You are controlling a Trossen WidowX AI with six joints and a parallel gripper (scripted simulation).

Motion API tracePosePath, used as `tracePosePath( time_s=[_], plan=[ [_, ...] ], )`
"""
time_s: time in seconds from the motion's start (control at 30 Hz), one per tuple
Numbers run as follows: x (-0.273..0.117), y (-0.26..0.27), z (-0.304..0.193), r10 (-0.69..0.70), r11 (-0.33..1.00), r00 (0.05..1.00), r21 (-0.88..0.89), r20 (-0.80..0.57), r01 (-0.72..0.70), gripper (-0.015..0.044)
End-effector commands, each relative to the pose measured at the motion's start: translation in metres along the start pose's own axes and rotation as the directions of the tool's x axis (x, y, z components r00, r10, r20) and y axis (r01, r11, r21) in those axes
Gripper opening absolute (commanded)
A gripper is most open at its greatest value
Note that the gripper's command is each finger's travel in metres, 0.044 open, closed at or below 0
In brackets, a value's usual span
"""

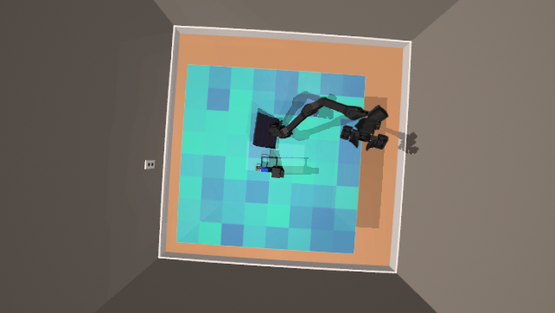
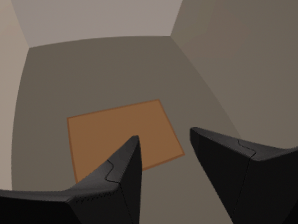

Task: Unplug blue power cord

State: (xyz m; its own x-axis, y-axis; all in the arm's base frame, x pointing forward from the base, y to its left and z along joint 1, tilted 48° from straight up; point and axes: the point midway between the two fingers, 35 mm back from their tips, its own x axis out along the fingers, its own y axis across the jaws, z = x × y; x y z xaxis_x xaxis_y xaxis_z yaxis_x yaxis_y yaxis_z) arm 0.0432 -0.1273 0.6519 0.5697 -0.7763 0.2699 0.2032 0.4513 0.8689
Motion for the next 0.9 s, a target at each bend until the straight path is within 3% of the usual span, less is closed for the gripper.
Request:
tracePosePath(
  time_s=[0.0, 0.47, 0.67, 0.87],
  plan=[
    [0.022, 0.009, -0.067, -0.019, 0.987, 0.998, -0.160, -0.062, 0.008, 0.0160],
    [0.104, -0.051, -0.244, -0.222, 0.844, 0.926, -0.536, -0.306, 0.026, 0.0160],
    [0.130, -0.117, -0.313, -0.391, 0.776, 0.816, -0.630, -0.426, 0.043, 0.0160],
    [0.141, -0.202, -0.369, -0.577, 0.713, 0.628, -0.697, -0.522, 0.076, 0.0160]
  ],
)
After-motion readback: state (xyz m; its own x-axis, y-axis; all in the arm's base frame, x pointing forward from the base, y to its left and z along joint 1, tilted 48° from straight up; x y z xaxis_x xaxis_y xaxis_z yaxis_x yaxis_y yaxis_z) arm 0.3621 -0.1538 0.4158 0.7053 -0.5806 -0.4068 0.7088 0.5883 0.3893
